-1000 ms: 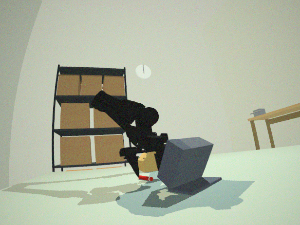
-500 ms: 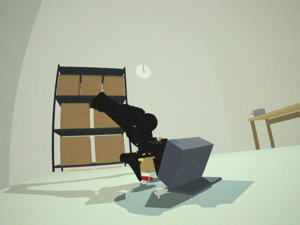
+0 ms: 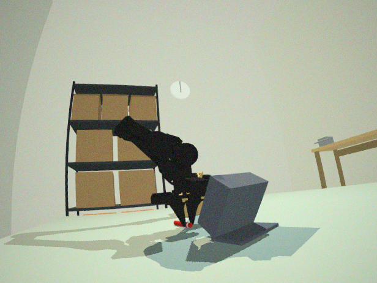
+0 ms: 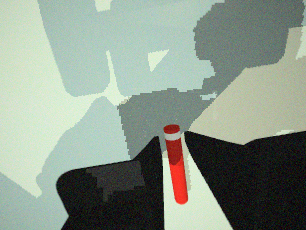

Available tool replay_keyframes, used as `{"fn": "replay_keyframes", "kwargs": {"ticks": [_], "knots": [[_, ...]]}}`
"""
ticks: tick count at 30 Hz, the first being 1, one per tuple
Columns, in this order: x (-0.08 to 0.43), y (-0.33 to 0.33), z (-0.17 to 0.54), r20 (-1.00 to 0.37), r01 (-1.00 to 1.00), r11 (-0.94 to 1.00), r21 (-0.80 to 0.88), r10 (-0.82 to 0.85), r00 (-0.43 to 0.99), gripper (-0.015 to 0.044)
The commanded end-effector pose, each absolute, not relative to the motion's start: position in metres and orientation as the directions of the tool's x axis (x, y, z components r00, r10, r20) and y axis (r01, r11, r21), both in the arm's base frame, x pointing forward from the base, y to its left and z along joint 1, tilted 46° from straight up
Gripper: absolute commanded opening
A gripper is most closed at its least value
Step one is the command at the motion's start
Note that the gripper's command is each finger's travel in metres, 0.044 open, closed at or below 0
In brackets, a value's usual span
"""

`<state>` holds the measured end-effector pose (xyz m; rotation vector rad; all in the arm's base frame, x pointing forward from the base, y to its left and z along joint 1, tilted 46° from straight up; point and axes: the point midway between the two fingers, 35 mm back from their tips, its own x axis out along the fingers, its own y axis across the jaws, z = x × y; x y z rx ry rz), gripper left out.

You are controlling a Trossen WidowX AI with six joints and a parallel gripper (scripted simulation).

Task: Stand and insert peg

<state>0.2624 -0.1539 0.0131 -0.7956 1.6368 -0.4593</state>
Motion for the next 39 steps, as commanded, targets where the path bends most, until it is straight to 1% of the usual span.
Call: {"fn": "replay_keyframes", "kwargs": {"ticks": [1,10,16,39], "knots": [[0.262,-0.154,0.013,-0.693,-0.253,0.684,-0.684,-0.718,-0.069,0.011],[0.262,-0.154,0.013,-0.693,-0.253,0.684,-0.684,-0.718,-0.069,0.005],[0.262,-0.154,0.014,-0.696,-0.251,0.686,-0.683,-0.716,-0.062,0.0049],[0.255,-0.145,0.024,-0.727,-0.251,0.687,-0.682,-0.673,0.133,0.0049]]}}
